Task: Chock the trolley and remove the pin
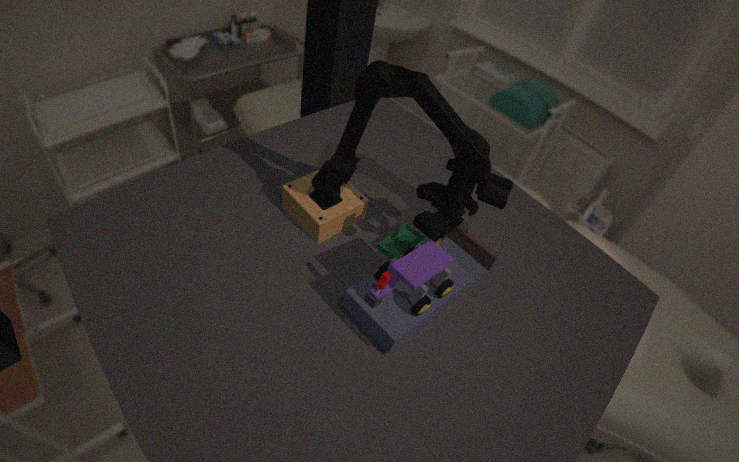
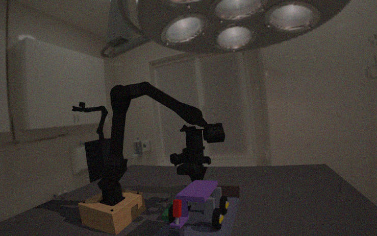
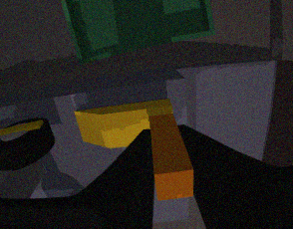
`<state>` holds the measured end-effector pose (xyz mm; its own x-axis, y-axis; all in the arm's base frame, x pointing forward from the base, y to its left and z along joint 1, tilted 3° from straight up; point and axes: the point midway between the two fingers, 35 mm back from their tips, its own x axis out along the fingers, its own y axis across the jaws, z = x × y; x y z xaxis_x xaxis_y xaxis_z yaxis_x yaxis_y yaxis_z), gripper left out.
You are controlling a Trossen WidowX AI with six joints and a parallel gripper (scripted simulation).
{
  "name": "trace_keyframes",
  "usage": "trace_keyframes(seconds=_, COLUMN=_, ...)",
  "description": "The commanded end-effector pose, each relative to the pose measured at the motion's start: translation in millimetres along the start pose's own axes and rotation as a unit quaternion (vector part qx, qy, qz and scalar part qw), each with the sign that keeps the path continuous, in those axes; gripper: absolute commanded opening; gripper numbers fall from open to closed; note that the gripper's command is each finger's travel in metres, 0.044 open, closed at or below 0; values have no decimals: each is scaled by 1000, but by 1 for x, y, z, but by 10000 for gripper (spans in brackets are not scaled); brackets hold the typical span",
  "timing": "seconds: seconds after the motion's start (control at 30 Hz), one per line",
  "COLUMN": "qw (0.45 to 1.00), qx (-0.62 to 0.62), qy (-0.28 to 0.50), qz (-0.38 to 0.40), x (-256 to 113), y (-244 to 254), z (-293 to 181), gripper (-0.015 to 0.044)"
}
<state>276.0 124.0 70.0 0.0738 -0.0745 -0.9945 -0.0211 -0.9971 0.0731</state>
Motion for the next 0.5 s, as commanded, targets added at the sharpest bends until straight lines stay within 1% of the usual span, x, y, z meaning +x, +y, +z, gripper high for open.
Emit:
trace_keyframes(seconds=0.0, qw=1000, qx=0, qy=-1, qz=4, x=0, y=5, z=0, gripper=0)
trace_keyframes(seconds=0.47, qw=1000, qx=0, qy=-1, qz=4, x=-2, y=16, z=-1, gripper=0)
